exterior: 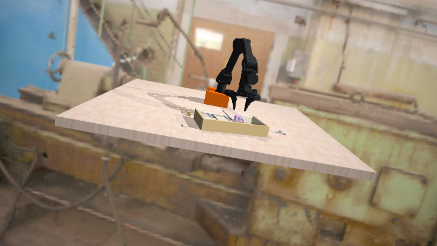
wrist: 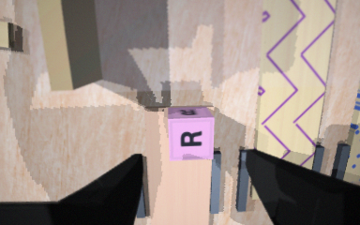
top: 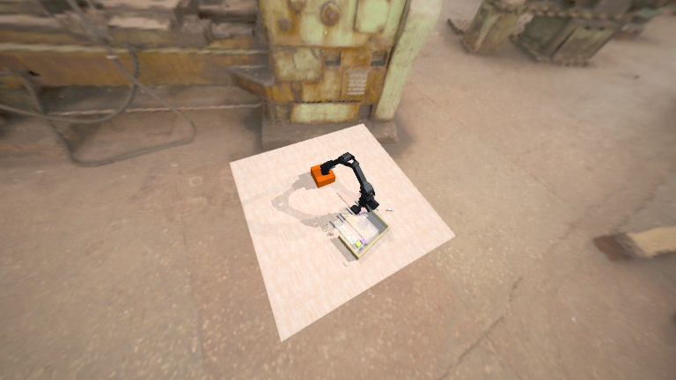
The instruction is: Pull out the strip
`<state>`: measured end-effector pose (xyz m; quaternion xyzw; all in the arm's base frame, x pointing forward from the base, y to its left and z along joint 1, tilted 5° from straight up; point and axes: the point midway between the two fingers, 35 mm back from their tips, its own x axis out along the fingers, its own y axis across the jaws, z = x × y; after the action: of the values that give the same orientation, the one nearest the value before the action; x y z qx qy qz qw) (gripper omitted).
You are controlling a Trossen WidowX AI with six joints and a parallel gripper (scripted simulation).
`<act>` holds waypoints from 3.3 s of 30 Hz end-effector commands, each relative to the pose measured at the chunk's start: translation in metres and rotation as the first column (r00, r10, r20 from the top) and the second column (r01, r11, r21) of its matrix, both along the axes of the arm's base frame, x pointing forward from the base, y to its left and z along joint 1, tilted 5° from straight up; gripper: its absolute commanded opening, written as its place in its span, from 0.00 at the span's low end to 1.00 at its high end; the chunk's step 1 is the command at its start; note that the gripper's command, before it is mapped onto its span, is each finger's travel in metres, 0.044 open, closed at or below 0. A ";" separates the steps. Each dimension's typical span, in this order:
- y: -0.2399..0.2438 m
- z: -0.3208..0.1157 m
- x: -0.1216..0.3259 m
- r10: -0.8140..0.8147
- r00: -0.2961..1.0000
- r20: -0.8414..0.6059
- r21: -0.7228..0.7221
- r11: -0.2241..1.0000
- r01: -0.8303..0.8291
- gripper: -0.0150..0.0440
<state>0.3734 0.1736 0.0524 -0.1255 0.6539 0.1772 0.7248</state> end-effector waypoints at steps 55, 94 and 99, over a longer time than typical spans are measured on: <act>-0.008 -0.032 -0.019 0.004 1.000 -0.009 -0.004 1.000 -0.004 0.25; -0.049 0.017 -0.100 0.004 1.000 -0.017 -0.010 1.000 -0.004 0.25; -0.049 0.017 -0.100 0.004 1.000 -0.017 -0.010 1.000 -0.004 0.25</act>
<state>0.2736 0.1254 0.0676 -0.1271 0.6614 0.1755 0.7180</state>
